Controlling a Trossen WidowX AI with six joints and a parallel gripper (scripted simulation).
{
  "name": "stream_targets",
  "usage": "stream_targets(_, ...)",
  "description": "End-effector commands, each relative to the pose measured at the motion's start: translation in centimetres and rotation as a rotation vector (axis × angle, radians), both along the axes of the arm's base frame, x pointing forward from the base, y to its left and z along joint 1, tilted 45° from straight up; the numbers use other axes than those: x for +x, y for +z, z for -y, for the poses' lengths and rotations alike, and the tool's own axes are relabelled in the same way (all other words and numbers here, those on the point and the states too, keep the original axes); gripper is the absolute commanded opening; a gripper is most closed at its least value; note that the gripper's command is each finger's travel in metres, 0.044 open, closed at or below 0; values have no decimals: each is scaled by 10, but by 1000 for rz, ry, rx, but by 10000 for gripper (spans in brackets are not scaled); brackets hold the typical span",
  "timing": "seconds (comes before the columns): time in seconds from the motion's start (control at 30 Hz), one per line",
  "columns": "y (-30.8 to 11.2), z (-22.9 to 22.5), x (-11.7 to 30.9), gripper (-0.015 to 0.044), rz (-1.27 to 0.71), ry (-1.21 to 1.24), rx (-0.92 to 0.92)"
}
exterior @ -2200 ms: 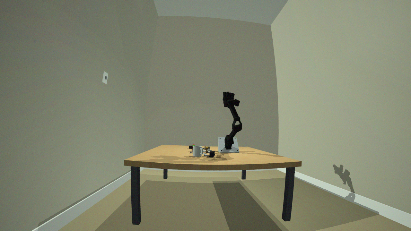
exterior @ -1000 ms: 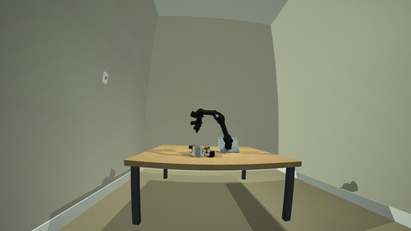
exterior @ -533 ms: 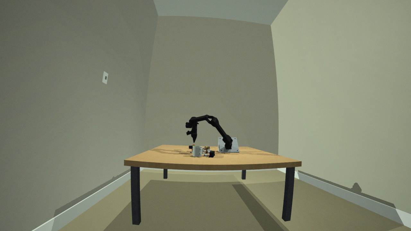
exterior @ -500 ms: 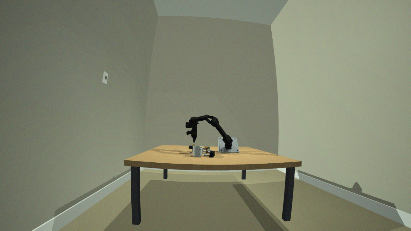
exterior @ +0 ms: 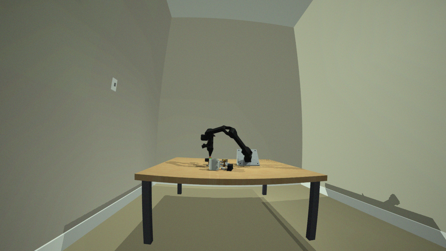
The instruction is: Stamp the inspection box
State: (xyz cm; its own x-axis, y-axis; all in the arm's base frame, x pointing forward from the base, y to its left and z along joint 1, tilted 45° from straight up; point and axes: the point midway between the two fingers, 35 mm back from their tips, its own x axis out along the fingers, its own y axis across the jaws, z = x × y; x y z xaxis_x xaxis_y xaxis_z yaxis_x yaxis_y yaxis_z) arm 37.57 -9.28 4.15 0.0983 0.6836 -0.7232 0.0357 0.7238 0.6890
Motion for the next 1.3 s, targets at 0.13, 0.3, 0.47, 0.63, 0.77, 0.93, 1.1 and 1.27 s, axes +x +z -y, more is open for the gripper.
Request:
stream_targets(0.13, -11, -11, 1, 222, -8, -5, 9)
stream_targets(0.3, -17, -16, 1, 222, -8, -5, 9)
stream_targets(0.47, -23, -22, 2, 222, -8, -5, 9)
stream_targets(0.63, -29, -27, 2, 222, -7, -5, 10)
stream_targets(0.77, -34, -32, 2, 222, -7, -4, 11)
stream_targets(0.93, -40, -38, 2, 222, -7, -4, 12)
stream_targets(1.1, -42, -41, 2, 222, -7, -4, 12)
stream_targets(1.27, -41, -39, 3, 216, 0, 1, 5)
